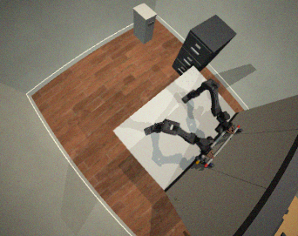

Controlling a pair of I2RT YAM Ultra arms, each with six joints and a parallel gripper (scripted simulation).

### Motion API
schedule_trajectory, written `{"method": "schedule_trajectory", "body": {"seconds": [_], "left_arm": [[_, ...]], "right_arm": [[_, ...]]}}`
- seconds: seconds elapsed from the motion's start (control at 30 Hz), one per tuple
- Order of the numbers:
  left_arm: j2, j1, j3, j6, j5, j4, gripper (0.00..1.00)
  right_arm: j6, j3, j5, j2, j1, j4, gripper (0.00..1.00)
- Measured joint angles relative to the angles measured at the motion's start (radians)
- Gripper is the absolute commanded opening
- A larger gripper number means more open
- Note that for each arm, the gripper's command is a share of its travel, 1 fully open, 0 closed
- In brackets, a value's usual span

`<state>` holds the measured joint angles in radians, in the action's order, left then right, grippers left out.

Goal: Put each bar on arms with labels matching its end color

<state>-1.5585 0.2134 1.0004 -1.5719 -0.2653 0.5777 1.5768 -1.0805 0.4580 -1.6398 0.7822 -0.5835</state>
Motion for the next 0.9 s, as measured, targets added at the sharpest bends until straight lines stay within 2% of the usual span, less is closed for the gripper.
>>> {"method": "schedule_trajectory", "body": {"seconds": [0.9], "left_arm": [[0.016,0.0,0.0,0.0,0.004,-0.032,0.0]], "right_arm": [[0.0,0.0,-0.005,0.014,0.0,0.029,0.0]]}}
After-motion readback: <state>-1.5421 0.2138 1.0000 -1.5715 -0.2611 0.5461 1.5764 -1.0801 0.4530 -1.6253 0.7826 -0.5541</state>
